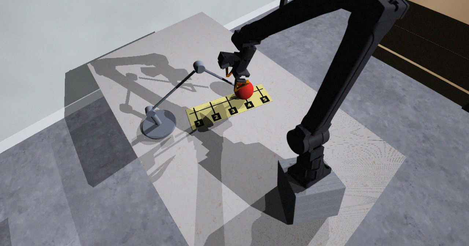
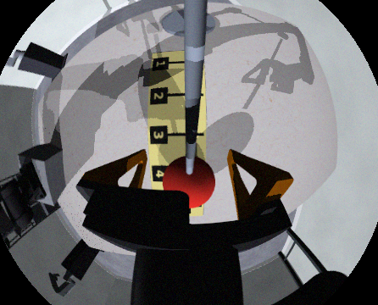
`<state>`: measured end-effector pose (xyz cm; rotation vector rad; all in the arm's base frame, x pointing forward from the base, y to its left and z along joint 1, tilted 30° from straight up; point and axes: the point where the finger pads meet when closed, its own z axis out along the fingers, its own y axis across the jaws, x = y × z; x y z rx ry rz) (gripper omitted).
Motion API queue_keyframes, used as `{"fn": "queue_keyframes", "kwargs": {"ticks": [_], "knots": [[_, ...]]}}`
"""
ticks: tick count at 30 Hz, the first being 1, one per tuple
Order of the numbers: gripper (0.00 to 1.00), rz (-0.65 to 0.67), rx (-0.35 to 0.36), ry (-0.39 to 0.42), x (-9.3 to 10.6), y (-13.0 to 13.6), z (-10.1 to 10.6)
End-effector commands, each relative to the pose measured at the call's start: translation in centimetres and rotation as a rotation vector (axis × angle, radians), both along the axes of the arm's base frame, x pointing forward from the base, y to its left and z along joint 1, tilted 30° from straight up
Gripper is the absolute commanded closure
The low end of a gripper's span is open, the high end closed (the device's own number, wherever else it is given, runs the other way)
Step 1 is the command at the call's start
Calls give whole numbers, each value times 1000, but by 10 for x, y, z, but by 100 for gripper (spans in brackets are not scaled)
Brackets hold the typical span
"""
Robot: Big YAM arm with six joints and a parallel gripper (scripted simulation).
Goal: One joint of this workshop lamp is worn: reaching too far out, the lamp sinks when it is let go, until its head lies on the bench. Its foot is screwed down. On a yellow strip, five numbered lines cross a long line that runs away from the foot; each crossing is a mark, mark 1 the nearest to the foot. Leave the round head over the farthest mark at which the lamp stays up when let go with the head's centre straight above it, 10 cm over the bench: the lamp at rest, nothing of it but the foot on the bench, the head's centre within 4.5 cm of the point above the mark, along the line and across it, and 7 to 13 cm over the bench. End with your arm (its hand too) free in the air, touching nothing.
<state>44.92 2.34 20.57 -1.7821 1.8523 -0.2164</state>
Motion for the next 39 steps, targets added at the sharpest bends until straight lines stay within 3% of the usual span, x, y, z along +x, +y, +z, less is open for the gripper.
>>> {"fn": "queue_keyframes", "kwargs": {"ticks": [1, 4, 5, 39], "knots": [[0, 3, 6, -1, 5, 6, -1], [0, 3, 6, -1, 5, 6, -1], [100, 3, 5, -2, 5, 6, -1], [100, 1, 0, -11, 1, 3, 6]]}}
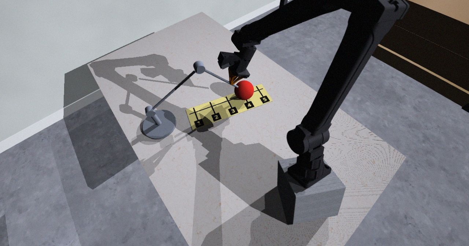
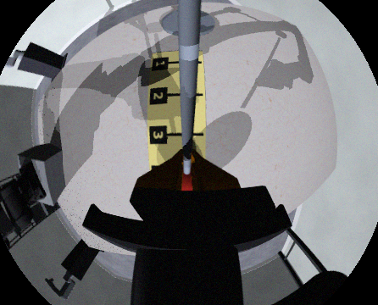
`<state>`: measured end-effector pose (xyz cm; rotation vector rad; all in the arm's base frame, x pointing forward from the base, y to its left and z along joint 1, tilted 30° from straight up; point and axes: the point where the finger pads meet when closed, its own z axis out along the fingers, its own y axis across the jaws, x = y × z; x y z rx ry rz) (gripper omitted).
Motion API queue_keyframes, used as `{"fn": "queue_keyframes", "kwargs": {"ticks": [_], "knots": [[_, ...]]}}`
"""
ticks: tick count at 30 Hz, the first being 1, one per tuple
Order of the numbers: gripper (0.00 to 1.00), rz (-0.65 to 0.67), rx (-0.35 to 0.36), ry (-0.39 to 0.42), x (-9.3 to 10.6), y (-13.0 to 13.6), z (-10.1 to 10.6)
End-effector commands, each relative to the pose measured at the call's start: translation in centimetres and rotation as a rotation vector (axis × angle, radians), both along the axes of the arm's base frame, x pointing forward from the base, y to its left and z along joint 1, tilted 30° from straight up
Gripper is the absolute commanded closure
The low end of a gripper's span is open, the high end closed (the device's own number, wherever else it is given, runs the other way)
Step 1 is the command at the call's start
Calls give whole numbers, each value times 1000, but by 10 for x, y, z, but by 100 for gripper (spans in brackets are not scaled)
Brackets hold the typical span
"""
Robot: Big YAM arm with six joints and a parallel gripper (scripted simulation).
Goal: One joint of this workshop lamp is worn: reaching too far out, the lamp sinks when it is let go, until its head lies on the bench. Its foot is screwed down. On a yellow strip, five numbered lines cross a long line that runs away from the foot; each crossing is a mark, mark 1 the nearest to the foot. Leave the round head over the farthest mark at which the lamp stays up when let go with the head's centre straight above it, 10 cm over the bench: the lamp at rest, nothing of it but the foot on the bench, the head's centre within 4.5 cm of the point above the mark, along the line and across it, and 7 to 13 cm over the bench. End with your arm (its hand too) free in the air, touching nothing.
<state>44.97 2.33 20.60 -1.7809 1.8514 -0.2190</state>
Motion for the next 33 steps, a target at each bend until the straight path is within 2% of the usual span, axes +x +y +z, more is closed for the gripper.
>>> {"fn": "queue_keyframes", "kwargs": {"ticks": [1, 14, 33], "knots": [[100, 1, 1, -8, 1, 7, 7], [100, 4, 6, 1, -2, 47, 21], [100, -24, -24, 7, -3, 48, 22]]}}
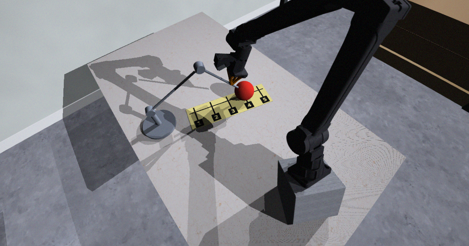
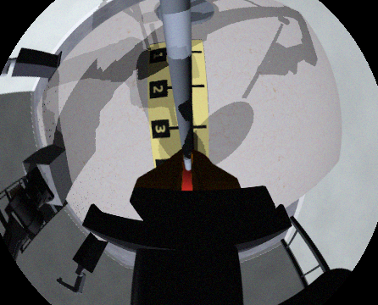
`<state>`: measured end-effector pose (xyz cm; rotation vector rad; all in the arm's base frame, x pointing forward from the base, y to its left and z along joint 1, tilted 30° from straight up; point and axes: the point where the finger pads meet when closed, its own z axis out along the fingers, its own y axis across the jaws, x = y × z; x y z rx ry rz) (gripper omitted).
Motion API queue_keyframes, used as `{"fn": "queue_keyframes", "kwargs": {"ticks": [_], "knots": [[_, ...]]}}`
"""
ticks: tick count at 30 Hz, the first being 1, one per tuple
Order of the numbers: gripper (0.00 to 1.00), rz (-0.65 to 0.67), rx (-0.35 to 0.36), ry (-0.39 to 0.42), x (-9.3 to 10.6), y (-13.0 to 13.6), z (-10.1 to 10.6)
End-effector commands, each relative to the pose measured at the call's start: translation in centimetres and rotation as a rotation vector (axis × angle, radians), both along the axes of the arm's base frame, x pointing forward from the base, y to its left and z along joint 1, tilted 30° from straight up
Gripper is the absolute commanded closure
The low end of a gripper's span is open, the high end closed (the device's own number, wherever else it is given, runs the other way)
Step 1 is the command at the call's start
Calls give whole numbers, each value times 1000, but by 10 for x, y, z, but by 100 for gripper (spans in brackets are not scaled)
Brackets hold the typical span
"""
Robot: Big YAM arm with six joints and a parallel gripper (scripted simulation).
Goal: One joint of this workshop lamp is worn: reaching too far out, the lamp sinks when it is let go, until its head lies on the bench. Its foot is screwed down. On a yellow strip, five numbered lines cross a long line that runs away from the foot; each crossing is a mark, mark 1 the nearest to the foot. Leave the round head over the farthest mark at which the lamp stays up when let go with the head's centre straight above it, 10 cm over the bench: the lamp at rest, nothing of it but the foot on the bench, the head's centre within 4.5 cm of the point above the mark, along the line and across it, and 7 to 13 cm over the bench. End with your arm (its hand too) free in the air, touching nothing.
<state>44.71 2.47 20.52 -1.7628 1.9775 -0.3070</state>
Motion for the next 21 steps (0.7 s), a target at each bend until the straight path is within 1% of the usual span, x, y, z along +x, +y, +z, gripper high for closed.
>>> {"fn": "queue_keyframes", "kwargs": {"ticks": [1, 17, 21], "knots": [[100, 68, 56, -24, 0, 46, 22], [100, 39, 29, -13, 0, 47, 21], [100, 57, 44, -17, 0, 73, 32]]}}
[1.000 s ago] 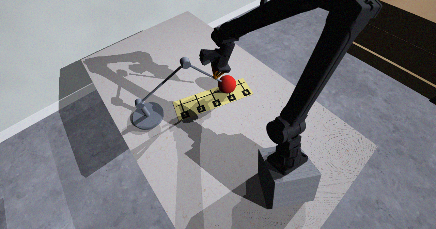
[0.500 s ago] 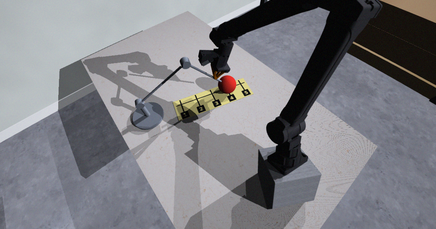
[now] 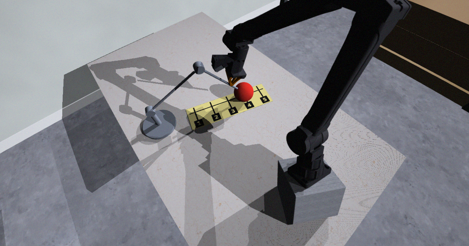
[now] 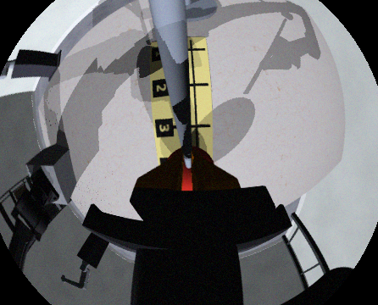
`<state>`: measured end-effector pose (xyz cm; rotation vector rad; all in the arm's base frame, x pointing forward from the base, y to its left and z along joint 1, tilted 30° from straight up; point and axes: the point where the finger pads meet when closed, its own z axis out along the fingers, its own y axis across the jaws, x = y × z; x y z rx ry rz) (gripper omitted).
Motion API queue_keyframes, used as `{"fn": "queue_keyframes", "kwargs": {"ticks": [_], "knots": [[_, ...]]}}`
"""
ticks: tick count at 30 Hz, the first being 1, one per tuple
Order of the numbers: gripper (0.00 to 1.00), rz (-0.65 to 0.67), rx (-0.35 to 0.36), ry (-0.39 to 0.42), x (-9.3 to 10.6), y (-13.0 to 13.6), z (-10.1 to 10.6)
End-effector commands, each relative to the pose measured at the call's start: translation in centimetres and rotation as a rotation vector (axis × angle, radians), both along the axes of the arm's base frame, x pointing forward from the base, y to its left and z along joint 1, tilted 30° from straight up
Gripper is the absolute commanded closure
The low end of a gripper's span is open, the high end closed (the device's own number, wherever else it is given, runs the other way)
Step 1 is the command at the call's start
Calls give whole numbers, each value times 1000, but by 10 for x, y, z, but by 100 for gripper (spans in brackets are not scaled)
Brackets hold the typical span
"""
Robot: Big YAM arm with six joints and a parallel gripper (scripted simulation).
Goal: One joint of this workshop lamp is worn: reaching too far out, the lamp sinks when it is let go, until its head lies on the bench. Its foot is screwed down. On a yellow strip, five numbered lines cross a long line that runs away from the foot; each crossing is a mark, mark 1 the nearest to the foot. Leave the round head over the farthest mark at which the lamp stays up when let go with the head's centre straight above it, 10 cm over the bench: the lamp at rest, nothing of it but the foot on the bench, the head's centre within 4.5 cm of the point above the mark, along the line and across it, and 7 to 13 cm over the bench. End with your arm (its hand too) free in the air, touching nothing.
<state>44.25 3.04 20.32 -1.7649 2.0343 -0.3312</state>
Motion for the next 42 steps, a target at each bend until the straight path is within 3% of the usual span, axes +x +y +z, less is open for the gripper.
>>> {"fn": "queue_keyframes", "kwargs": {"ticks": [1, 11, 13, 14, 28, 42], "knots": [[100, 92, 80, -45, 4, 72, 36], [100, 124, 102, -40, -1, 124, 54], [100, 124, 102, -40, -1, 124, 54], [100, 138, 119, -57, 3, 135, 65], [100, 138, 119, -57, 13, 88, 61], [100, 138, 119, -57, 12, 83, 57]]}}
